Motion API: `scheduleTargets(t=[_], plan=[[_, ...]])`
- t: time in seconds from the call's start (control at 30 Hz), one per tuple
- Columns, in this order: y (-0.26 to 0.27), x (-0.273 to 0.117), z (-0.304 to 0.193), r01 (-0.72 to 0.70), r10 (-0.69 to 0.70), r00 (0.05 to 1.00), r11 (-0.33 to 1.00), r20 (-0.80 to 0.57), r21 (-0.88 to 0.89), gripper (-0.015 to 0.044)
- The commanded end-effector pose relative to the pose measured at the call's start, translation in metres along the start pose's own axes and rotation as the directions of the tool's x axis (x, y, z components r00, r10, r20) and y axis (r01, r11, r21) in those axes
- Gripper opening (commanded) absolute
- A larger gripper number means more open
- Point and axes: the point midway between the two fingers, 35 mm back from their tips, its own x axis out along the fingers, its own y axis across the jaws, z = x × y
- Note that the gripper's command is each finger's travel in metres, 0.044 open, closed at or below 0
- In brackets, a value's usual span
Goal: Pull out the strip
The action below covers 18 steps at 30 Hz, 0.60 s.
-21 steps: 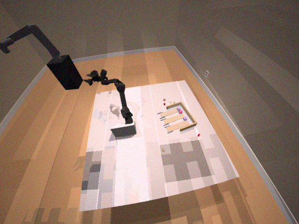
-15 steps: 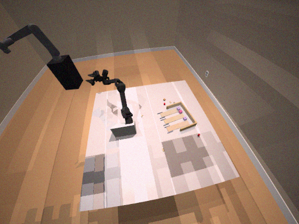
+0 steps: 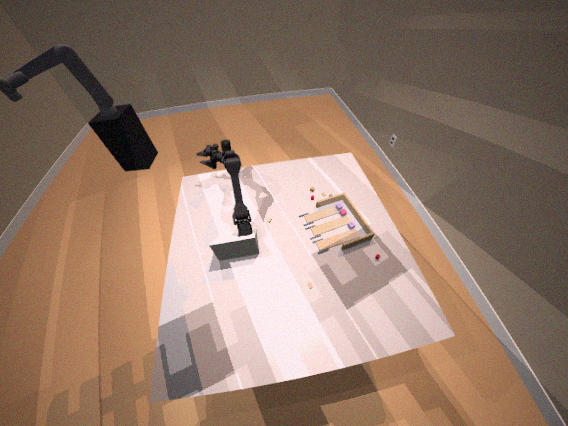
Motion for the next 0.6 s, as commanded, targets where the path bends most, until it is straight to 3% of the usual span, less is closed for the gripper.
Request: scheduleTargets(t=[0.0,0.27,0.57], plan=[[-0.038,-0.052,0.001,0.163,-0.166,0.983,0.986,0.078,0.042,0.0400],[-0.084,-0.166,-0.007,0.435,-0.464,0.860,0.885,0.214,0.168,0.0400],[-0.099,-0.322,-0.048,0.691,-0.762,0.549,0.645,0.342,0.327,0.0400]])
